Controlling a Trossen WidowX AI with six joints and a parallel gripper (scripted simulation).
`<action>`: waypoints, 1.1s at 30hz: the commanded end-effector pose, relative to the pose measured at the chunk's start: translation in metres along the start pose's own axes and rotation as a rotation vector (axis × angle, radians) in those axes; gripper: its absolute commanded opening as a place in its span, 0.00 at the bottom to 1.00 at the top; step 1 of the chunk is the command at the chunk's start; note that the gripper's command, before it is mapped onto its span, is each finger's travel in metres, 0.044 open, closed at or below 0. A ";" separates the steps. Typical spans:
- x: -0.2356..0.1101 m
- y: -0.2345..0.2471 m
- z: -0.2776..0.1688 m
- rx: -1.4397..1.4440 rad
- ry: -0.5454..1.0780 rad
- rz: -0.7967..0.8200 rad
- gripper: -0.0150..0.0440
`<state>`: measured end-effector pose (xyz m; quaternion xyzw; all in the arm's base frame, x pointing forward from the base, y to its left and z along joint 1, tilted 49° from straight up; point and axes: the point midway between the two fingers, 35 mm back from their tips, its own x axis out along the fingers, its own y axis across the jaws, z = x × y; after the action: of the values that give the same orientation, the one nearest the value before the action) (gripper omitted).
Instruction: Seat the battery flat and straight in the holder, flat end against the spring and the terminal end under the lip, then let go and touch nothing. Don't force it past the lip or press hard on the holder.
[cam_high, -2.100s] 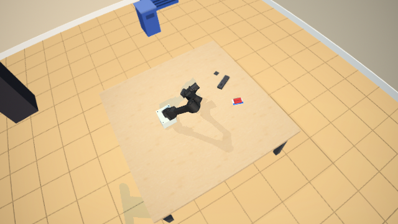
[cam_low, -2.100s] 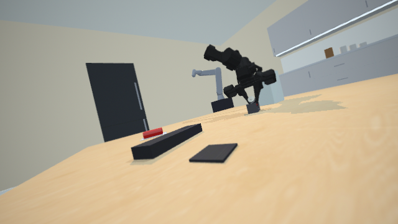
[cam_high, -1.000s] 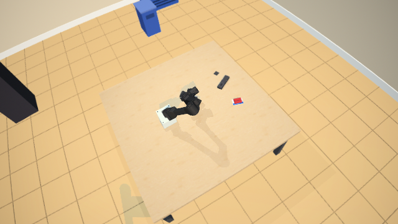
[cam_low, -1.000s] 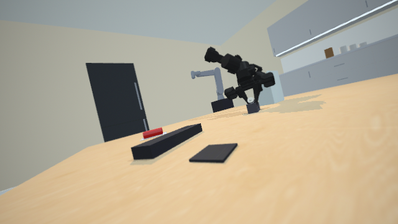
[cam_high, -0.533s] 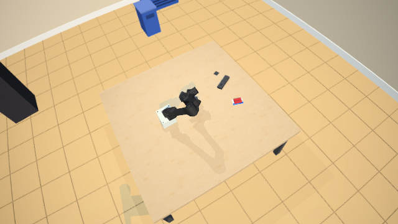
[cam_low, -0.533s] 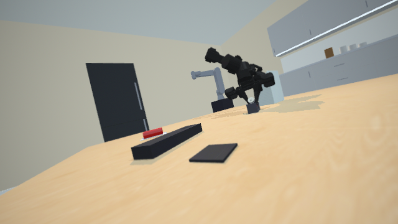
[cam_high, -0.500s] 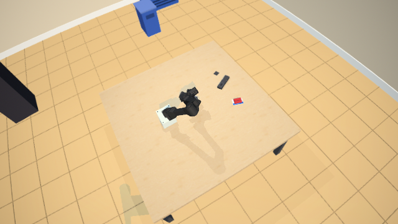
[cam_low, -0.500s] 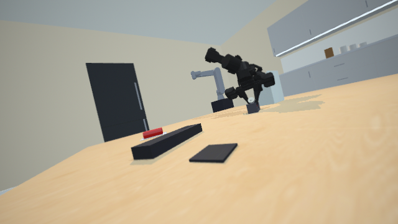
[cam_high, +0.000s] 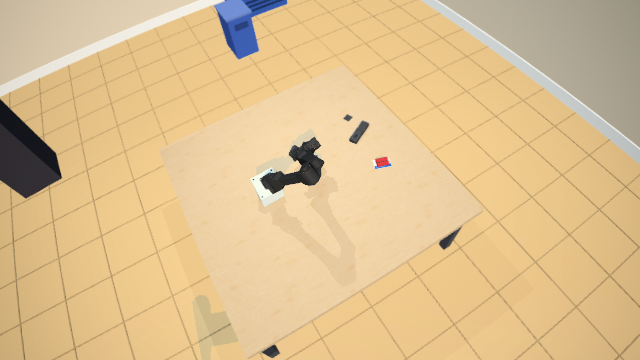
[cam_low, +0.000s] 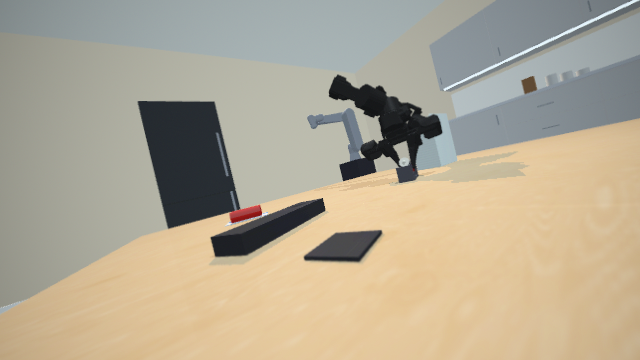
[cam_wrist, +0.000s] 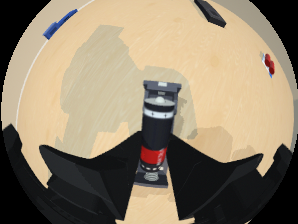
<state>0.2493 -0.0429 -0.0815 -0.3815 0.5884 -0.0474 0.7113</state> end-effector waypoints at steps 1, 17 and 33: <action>0.003 0.003 -0.003 -0.007 0.034 0.008 0.38; 0.007 0.004 0.000 -0.003 0.112 0.022 0.38; 0.010 0.004 0.001 0.012 0.202 0.030 0.38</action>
<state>0.2573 -0.0434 -0.0877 -0.3612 0.6495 -0.0759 0.6648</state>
